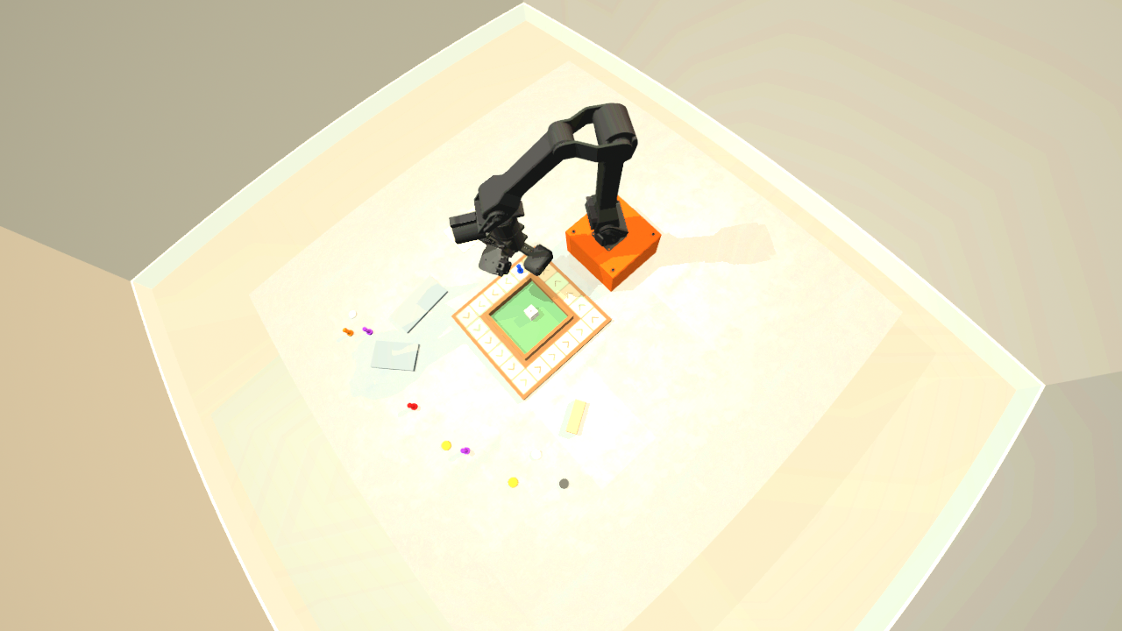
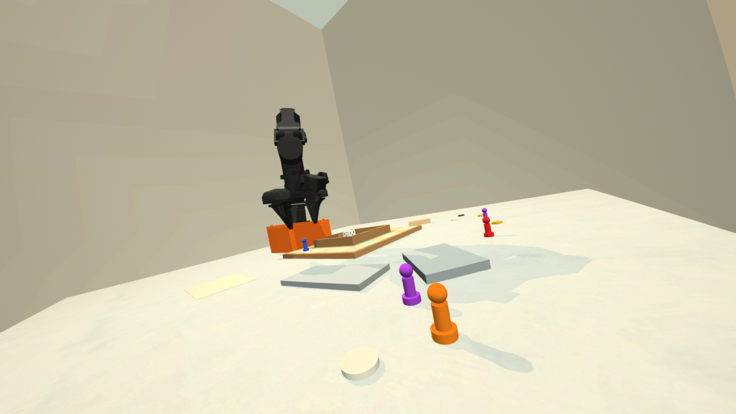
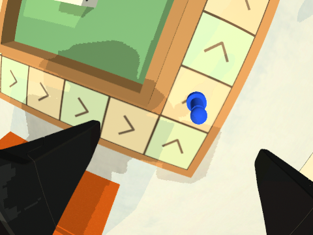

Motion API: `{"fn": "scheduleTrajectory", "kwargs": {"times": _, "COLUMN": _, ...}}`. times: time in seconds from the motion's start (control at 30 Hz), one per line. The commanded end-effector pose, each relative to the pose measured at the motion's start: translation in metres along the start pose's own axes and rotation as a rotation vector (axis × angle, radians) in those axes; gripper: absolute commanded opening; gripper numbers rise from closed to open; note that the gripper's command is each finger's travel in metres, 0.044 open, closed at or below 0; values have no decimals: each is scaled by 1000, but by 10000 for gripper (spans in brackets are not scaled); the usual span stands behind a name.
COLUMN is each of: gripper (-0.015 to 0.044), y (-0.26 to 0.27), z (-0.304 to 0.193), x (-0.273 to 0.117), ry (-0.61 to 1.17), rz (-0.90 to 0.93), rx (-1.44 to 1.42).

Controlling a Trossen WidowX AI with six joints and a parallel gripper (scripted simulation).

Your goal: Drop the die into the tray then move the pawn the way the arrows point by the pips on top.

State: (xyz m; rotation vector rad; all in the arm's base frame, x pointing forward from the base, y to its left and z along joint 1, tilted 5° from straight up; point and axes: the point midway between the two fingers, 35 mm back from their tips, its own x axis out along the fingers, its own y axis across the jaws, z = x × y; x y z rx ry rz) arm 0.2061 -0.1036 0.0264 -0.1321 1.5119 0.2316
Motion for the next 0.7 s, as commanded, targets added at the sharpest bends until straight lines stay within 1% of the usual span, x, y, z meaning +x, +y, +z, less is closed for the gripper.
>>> {"fn": "scheduleTrajectory", "kwargs": {"times": 0.0, "gripper": 440, "y": 32, "z": 7, "x": -26, "ry": -12, "rz": -6, "rx": 50}}
{"fn": "scheduleTrajectory", "kwargs": {"times": 0.17, "gripper": 440, "y": 93, "z": -5, "x": -67, "ry": -12, "rz": 0, "rx": 180}}
{"fn": "scheduleTrajectory", "kwargs": {"times": 0.23, "gripper": 440, "y": 107, "z": -12, "x": -76, "ry": -12, "rz": 3, "rx": 213}}
{"fn": "scheduleTrajectory", "kwargs": {"times": 0.3, "gripper": 440, "y": 109, "z": -14, "x": -77, "ry": -12, "rz": 3, "rx": 217}}
{"fn": "scheduleTrajectory", "kwargs": {"times": 0.33, "gripper": 440, "y": 100, "z": -7, "x": -71, "ry": -14, "rz": 3, "rx": 179}}
{"fn": "scheduleTrajectory", "kwargs": {"times": 0.67, "gripper": 440, "y": 100, "z": -7, "x": -71, "ry": -14, "rz": 3, "rx": 179}}
